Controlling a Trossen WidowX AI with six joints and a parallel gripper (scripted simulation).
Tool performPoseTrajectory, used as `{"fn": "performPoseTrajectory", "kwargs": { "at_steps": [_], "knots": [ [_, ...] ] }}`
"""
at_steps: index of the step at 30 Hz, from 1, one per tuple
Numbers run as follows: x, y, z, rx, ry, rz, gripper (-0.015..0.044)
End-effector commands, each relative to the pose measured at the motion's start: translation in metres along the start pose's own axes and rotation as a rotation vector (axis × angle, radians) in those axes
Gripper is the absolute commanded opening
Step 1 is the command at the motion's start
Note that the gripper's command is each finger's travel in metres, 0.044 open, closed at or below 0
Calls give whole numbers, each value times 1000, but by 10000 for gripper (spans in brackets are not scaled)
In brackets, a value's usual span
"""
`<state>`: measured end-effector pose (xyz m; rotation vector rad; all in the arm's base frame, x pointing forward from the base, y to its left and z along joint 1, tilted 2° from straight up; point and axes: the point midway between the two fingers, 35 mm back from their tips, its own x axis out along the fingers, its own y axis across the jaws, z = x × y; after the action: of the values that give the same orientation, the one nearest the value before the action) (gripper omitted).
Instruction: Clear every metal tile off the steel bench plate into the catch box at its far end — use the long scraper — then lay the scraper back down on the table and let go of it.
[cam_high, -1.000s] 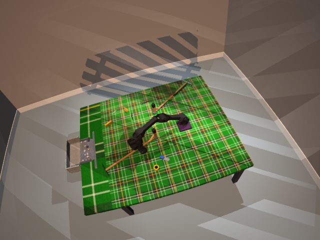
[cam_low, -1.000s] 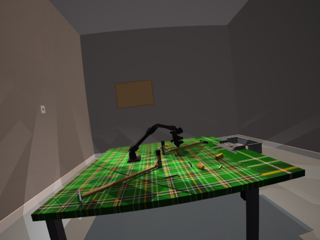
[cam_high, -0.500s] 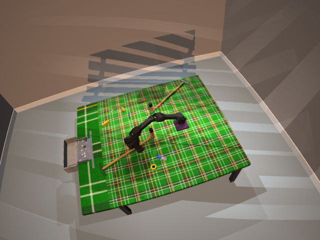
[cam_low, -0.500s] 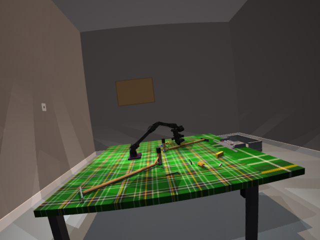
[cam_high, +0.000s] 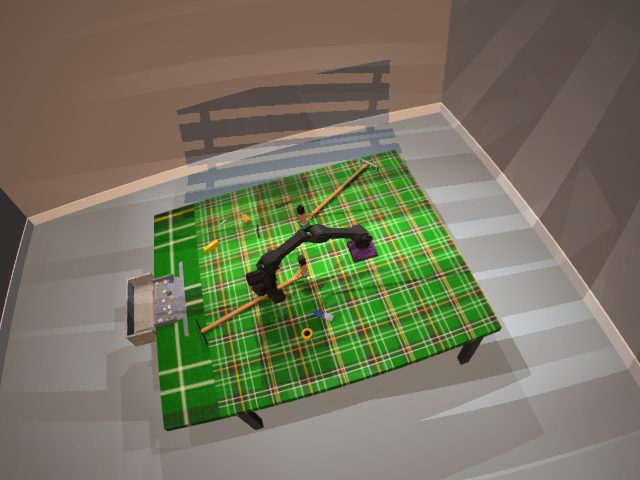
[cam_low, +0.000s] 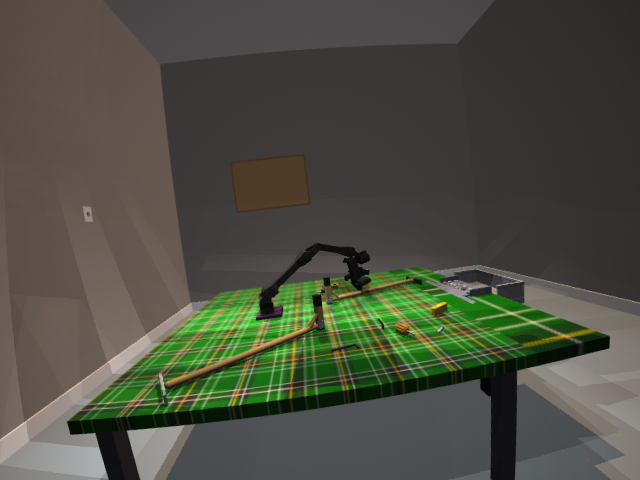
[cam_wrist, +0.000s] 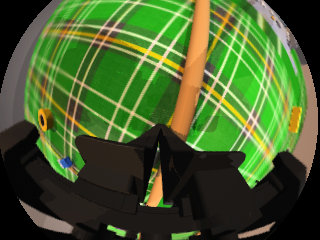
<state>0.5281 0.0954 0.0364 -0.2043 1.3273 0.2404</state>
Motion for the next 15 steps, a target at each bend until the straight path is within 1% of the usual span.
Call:
{"fn": "performPoseTrajectory", "kwargs": {
  "at_steps": [1,15],
  "knots": [
    [3,-11,-1,4,6,-6,0],
    [3,-25,-2,3,6,-8,0]
  ]
}}
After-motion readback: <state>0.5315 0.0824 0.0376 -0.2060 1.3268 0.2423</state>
